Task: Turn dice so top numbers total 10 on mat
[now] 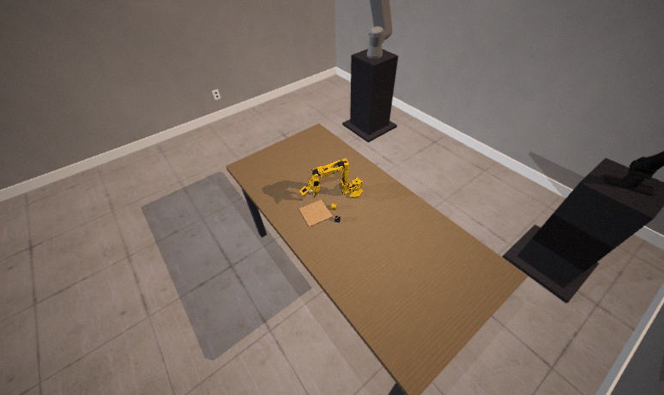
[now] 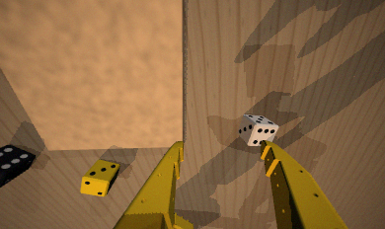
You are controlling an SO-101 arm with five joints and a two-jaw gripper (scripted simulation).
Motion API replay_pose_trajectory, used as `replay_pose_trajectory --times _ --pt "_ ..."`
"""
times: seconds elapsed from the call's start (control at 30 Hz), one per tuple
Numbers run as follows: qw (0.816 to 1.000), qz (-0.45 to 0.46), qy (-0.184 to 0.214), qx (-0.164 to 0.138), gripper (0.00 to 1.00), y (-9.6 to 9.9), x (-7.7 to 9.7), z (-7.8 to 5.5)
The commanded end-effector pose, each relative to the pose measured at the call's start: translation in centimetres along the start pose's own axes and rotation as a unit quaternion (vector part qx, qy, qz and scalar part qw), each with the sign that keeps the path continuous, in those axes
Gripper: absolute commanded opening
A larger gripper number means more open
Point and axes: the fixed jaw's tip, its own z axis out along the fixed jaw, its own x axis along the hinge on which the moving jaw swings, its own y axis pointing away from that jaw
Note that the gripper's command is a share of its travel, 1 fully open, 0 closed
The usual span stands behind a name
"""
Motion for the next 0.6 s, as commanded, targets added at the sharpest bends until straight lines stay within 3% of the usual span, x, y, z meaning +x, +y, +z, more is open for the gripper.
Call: replay_pose_trajectory --times 0.0,0.2,0.57 --pt "0.999 0.033 0.019 0.001 0.31 -3.1 -0.7 -0.8" --pt "0.997 0.064 0.042 -0.003 0.31 -5.2 0.2 -0.7" --pt "0.997 0.068 0.045 -0.004 0.31 -5.5 0.3 -0.7"
